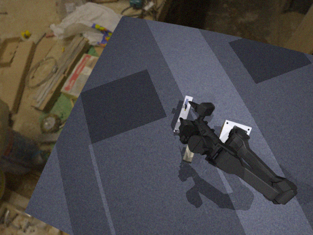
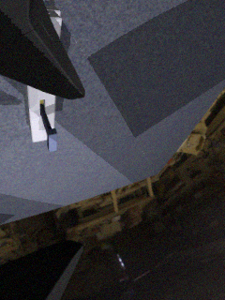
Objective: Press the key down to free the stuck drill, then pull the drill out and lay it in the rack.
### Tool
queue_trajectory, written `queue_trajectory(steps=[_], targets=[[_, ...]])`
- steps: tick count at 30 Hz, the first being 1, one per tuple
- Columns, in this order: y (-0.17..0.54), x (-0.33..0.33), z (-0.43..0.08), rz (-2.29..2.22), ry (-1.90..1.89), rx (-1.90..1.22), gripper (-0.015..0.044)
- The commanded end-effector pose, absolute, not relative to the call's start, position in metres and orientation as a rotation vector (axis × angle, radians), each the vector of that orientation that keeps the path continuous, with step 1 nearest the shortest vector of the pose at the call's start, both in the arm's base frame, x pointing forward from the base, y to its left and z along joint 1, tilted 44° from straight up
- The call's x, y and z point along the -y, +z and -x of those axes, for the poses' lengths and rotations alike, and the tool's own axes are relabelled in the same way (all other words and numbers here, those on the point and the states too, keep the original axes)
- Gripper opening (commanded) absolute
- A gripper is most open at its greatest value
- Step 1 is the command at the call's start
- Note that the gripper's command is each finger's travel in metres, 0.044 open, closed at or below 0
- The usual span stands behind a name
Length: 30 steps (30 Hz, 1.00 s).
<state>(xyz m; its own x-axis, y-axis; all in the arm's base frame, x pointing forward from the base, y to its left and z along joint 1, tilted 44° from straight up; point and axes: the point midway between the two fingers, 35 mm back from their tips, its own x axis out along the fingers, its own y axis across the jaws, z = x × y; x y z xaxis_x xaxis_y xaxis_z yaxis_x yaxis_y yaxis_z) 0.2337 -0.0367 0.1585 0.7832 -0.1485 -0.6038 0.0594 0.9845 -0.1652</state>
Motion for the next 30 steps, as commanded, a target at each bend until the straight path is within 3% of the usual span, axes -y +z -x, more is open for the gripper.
queue_trajectory(steps=[1, 10, 15, 30], targets=[[0.158, 0.037, -0.234, 0.140, -0.113, -0.662, 0.0374], [0.157, 0.037, -0.234, 0.140, -0.109, -0.678, 0.0138], [0.145, 0.041, -0.242, 0.130, -0.061, -0.846, 0.0006], [0.090, 0.054, -0.263, -0.062, 0.379, -1.399, 0.0000]])
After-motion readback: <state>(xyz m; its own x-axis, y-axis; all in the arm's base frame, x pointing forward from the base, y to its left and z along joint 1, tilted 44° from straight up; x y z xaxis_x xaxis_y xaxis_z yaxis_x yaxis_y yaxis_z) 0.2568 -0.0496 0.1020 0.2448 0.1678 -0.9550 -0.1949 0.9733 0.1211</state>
